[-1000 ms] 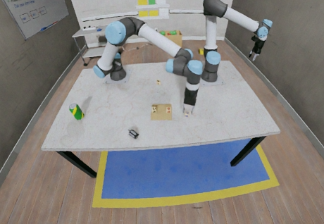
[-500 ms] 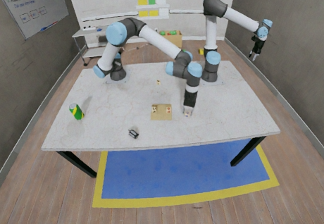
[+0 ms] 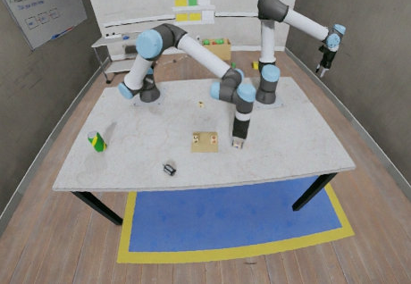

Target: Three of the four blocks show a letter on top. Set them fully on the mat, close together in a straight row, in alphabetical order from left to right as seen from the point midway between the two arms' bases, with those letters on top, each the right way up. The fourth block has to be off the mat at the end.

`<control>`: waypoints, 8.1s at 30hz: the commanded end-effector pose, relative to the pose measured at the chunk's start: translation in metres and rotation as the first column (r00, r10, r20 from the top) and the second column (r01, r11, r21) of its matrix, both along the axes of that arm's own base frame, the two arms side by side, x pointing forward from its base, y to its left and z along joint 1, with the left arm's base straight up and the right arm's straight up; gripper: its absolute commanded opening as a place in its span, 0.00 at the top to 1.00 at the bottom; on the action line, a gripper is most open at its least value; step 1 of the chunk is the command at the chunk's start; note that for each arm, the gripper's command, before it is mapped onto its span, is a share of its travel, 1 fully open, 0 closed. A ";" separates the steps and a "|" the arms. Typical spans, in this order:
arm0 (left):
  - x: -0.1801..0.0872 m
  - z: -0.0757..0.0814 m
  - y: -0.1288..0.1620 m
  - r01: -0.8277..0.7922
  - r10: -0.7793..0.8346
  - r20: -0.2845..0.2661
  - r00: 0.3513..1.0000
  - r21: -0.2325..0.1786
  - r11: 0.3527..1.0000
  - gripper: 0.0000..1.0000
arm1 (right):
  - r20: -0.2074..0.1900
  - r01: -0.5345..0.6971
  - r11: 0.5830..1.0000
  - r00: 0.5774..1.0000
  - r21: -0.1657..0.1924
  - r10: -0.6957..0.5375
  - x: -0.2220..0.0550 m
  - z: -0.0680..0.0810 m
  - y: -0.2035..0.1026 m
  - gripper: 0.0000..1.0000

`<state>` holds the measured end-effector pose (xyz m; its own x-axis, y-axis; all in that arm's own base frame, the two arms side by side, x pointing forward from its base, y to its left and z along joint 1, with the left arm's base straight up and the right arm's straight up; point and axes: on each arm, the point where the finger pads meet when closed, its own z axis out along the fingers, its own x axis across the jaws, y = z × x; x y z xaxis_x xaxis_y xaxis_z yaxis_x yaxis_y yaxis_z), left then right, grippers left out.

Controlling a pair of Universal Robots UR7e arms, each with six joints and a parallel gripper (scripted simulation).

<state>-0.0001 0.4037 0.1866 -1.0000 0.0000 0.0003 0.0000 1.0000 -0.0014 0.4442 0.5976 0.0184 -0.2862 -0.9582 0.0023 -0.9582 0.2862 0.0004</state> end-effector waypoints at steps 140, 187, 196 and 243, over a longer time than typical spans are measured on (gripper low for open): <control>0.000 0.000 0.000 0.000 0.000 0.000 1.000 0.001 1.000 0.00 | 0.001 -0.146 0.989 0.989 0.002 0.146 0.003 0.102 -0.011 0.43; 0.000 0.000 0.000 0.000 0.000 0.000 1.000 0.001 1.000 0.00 | 0.001 -1.000 -0.023 -0.023 0.002 1.000 -0.016 0.107 -0.140 0.43; 0.000 0.000 0.000 0.000 0.000 0.000 1.000 0.001 1.000 0.00 | 0.001 -0.982 -0.188 -0.188 0.002 0.982 -0.022 0.106 -0.157 0.43; 0.000 0.000 0.000 0.000 0.000 0.000 1.000 0.001 1.000 0.00 | 0.001 -0.950 -0.311 -0.311 0.002 0.950 -0.028 0.071 -0.171 0.43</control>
<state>-0.0001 0.4037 0.1866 -1.0000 0.0000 0.0003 0.0000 1.0000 -0.0014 0.4159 0.4256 0.0985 0.9996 0.0264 -0.0018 0.0264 -0.9996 0.0025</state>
